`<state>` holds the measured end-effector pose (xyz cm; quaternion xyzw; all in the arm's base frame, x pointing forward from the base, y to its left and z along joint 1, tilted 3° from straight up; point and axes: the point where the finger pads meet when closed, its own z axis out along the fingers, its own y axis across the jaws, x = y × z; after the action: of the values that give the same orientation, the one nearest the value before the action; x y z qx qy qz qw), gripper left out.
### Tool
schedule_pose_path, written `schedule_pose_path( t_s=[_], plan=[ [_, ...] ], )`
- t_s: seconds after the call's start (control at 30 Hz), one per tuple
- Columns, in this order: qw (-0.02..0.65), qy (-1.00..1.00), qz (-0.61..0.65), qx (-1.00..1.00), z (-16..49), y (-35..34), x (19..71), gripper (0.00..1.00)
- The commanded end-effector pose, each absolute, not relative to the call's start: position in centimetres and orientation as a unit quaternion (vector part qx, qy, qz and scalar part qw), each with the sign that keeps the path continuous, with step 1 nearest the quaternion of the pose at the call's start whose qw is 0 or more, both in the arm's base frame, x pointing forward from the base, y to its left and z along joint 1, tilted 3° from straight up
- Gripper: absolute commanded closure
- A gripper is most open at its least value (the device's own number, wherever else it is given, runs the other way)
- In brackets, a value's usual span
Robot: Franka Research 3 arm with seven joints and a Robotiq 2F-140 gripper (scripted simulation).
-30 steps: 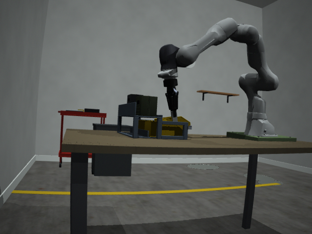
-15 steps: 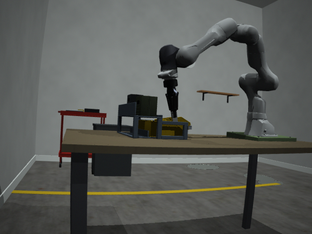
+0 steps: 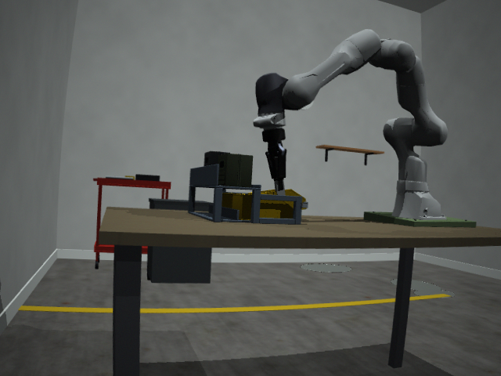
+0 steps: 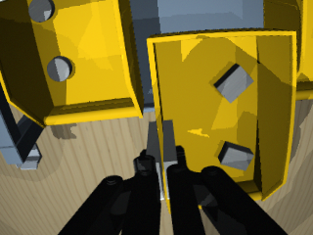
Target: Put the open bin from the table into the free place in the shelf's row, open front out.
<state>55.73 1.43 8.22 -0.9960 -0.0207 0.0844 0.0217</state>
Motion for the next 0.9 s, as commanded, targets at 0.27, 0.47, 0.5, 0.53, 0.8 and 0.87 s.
schedule_pose_path(
  t_s=[0.27, 0.47, 0.5, 0.53, 0.8, 0.87],
  plan=[
    [0.023, -0.022, 0.081, -0.996, 7.93, 1.48, 55.92, 1.0],
    [0.023, -0.022, 0.081, -0.996, 7.87, 1.49, 55.92, 1.0],
    [0.023, -0.022, 0.081, -0.996, 7.85, 1.49, 55.92, 1.0],
    [0.023, -0.022, 0.081, -0.996, 7.84, 1.49, 55.92, 1.0],
    [0.023, -0.022, 0.081, -0.996, 7.81, 1.49, 55.92, 1.0],
    [0.023, -0.022, 0.081, -0.996, 7.81, 1.49, 55.92, 1.0]
  ],
)
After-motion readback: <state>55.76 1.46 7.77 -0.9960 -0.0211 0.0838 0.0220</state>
